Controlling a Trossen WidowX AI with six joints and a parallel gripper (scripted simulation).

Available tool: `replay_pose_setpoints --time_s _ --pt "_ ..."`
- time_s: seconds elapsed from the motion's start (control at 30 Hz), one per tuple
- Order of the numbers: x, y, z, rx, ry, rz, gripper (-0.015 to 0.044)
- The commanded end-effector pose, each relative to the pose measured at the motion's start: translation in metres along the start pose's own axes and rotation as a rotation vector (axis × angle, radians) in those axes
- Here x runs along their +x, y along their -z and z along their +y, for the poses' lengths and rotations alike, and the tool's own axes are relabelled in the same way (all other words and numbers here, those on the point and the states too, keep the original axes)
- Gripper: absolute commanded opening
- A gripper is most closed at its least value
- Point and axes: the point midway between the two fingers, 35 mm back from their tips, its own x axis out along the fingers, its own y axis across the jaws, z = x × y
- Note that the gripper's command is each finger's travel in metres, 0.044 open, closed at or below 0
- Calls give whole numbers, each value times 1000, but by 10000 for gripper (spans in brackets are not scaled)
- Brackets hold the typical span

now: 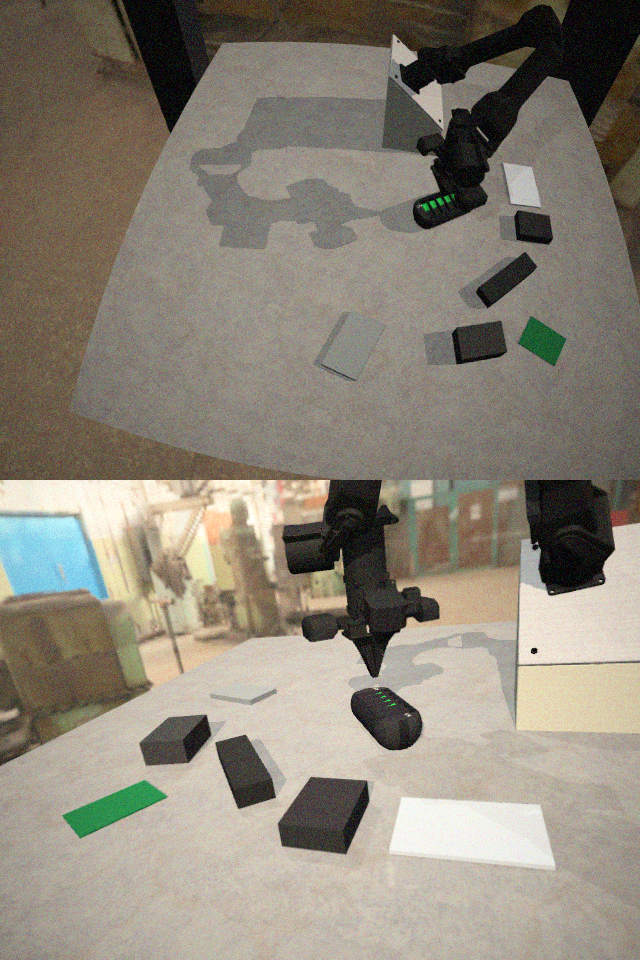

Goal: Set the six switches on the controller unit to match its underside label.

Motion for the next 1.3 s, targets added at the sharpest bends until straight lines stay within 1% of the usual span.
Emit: replay_pose_setpoints --time_s 0.0,0.73,0.8,0.97,1.27 --pt "-3 -15 6 0 4 -1 0" --pt "-4 -17 4 0 4 0 0" --pt "0 -17 10 1 3 0 0" --pt "25 -17 48 2 2 -1 0" --pt "25 -17 50 -6 5 -3 0"
